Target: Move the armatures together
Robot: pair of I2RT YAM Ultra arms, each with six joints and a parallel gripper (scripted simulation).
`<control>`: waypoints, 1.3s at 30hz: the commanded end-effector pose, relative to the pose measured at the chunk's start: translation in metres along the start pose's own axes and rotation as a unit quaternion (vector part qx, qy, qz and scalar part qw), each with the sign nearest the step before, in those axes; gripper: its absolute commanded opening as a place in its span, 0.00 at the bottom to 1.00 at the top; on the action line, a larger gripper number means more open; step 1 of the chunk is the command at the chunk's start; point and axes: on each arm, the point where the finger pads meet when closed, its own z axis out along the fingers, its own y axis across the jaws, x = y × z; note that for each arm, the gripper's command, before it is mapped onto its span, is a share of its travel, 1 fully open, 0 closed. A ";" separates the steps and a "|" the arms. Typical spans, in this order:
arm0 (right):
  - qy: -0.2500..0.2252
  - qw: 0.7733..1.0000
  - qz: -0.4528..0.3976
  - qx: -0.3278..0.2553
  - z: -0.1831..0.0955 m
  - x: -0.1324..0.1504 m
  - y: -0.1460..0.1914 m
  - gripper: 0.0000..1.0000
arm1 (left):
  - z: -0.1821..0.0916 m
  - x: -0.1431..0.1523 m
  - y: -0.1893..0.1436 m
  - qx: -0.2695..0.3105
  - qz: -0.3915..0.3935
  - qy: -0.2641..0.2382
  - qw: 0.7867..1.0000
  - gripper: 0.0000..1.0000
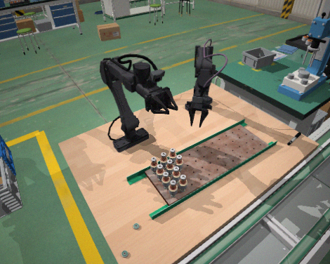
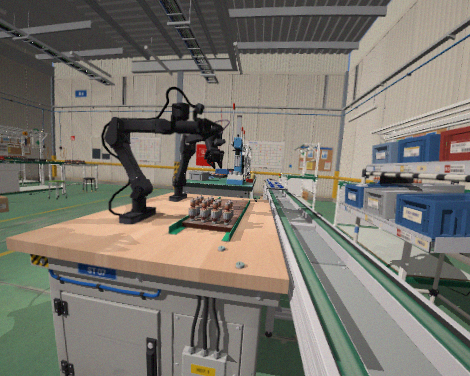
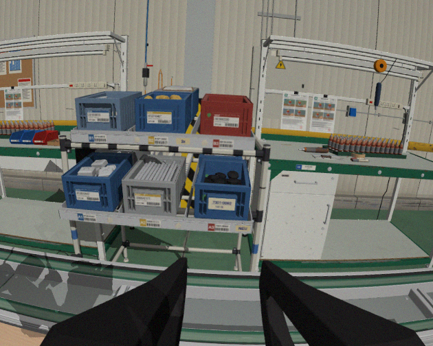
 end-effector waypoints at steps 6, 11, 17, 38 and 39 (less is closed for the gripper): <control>0.003 1.000 -0.003 -0.012 -0.002 -0.001 0.007 0.37 | -0.042 -0.019 0.049 -0.054 -0.037 -0.073 0.995 0.37; 0.003 1.000 -0.003 -0.012 -0.002 -0.001 0.007 0.37 | -0.066 -0.016 0.077 -0.086 -0.059 -0.100 0.990 0.37; 0.003 1.000 -0.003 -0.012 -0.002 -0.001 0.007 0.37 | -0.098 -0.010 0.111 -0.127 -0.086 -0.135 0.979 0.37; 0.003 1.000 -0.003 -0.012 -0.002 -0.001 0.007 0.37 | -0.201 0.031 0.186 -0.250 -0.154 -0.236 0.926 0.37; 0.003 1.000 -0.003 -0.012 -0.002 -0.001 0.007 0.37 | -0.201 0.031 0.186 -0.250 -0.154 -0.236 0.926 0.37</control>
